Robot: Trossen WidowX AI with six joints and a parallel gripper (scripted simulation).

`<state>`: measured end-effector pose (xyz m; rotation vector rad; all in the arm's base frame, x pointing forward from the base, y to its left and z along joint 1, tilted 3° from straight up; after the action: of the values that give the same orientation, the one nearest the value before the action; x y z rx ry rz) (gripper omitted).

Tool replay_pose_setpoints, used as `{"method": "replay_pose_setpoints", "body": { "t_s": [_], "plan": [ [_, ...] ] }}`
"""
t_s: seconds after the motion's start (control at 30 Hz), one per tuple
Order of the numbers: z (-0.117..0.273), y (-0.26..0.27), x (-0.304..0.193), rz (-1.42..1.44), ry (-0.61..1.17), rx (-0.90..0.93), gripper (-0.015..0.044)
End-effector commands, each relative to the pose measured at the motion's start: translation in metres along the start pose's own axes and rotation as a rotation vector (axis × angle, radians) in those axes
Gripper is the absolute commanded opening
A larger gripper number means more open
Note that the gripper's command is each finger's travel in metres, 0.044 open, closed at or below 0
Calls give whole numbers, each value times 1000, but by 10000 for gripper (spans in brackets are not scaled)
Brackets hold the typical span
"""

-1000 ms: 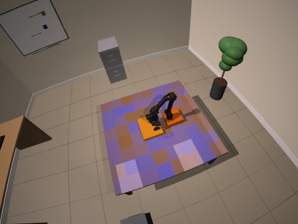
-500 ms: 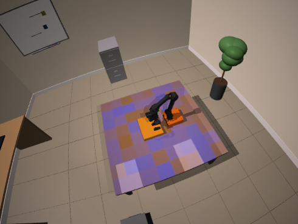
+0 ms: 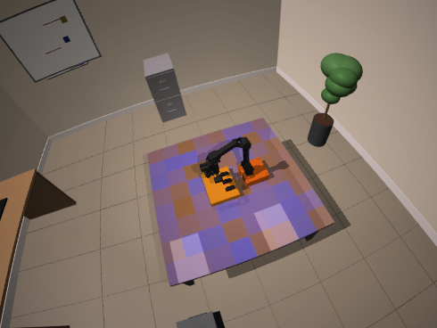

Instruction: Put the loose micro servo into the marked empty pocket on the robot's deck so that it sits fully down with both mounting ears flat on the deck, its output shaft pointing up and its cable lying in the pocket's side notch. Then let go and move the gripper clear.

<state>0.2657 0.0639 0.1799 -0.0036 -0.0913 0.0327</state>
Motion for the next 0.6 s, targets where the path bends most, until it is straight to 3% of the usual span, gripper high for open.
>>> {"method": "replay_pose_setpoints", "body": {
  "t_s": [0.0, 0.27, 0.57],
  "plan": [
    [7, 2, 15, 5, 11, -2, 440],
    [53, 1, 6, 0, -4, 1, 440],
    [55, 0, 6, -1, -4, 1, 440]
  ]
}}
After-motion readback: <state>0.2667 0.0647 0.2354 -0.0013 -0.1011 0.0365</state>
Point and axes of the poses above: the point midway between the two fingers, 35 mm back from their tips, its own z axis back along the fingers, its own y axis across the jaws, x = y × z, the point moved 4 cm from there along z, back along the fingers, and after that the axes turned 9 degrees about -z, right-handed, at the moved point
